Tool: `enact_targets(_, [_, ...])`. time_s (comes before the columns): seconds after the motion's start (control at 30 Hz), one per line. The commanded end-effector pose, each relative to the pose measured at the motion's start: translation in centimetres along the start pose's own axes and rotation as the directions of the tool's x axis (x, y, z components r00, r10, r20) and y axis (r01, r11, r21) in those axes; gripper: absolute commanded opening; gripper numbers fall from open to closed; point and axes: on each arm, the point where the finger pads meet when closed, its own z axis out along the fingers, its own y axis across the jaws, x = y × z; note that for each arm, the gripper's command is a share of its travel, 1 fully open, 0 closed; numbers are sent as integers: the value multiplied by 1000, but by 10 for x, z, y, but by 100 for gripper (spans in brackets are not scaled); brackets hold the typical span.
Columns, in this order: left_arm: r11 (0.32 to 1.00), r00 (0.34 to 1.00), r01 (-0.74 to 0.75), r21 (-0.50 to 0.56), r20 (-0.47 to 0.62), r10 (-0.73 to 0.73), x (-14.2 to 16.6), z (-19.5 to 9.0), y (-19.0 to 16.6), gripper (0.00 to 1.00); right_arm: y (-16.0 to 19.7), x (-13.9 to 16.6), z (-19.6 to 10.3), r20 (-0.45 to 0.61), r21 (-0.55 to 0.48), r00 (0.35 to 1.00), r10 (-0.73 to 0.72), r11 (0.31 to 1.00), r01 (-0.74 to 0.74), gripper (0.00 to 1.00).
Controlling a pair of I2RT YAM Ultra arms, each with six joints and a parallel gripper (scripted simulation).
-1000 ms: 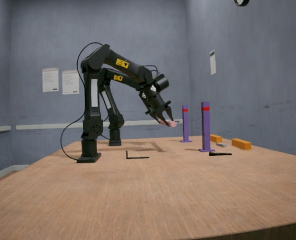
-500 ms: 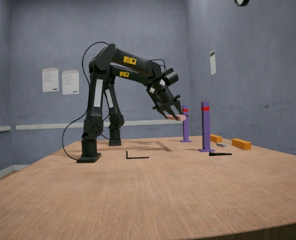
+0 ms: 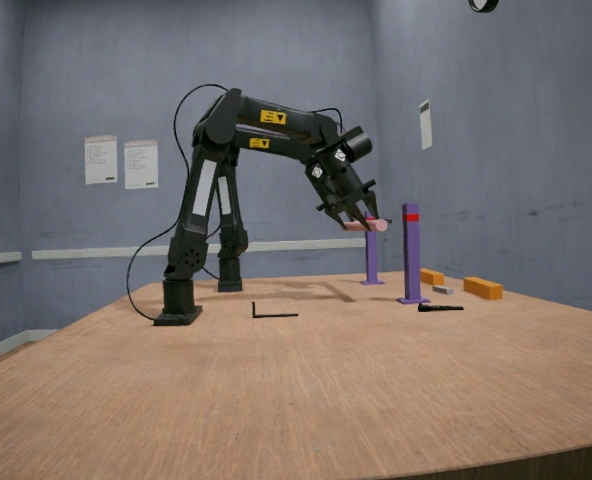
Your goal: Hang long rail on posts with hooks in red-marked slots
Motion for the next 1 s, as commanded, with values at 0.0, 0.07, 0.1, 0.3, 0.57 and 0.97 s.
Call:
enact_targets(0.0, [999,1000,5,-38,17,-4,-2,-11,19,19,-21,2,-19,16,43,1000,4,999,-5,19])
enact_targets(0.07, [999,1000,5,-38,18,-4,-2,-11,21,19,-22,2,-19,17,43,1000,5,999,-6,19])
enact_targets(0.1, [999,1000,5,-39,19,-4,-2,-11,21,19,-23,2,-19,17,44,1000,5,999,-6,19])
enact_targets(0.3, [999,1000,5,-40,20,-4,-2,-12,23,19,-24,2,-20,17,45,1000,6,999,-7,19])
enact_targets(0.57, [999,1000,-1,-47,24,2,-3,-12,25,19,-25,2,-20,18,46,1000,1,999,-1,19])
enact_targets(0.97, [998,1000,4,-55,20,-3,-3,-8,38,19,-39,3,-16,18,60,1000,8,998,-9,19])
